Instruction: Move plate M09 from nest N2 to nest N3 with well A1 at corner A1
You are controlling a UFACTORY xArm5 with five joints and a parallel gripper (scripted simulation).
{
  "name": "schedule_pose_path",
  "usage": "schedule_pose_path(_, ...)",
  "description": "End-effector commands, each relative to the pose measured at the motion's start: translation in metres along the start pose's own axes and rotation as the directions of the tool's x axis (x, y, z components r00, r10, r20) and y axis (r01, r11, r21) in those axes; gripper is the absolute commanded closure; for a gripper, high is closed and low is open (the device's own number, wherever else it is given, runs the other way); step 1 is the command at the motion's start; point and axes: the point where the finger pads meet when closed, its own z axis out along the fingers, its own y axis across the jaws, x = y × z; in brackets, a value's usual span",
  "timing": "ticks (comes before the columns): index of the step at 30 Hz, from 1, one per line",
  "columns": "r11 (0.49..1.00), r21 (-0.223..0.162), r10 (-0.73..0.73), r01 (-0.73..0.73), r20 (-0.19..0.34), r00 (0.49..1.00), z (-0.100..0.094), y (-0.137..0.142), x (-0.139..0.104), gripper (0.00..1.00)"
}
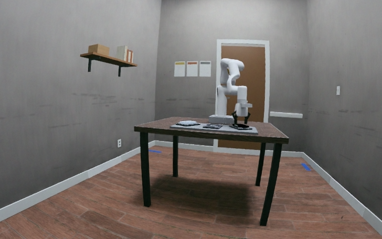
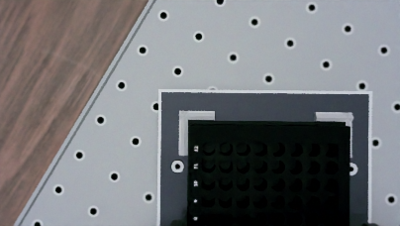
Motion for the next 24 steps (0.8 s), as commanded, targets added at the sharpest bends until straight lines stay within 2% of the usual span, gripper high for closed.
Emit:
schedule_pose_path(1,1.000,-0.002,0.000,0.000,-0.004,1.000,0.0019,0.0001,0.0016,0.00)
schedule_pose_path(24,1.000,-0.002,0.000,0.000,-0.004,1.000,0.0099,0.0001,0.0016,0.00)
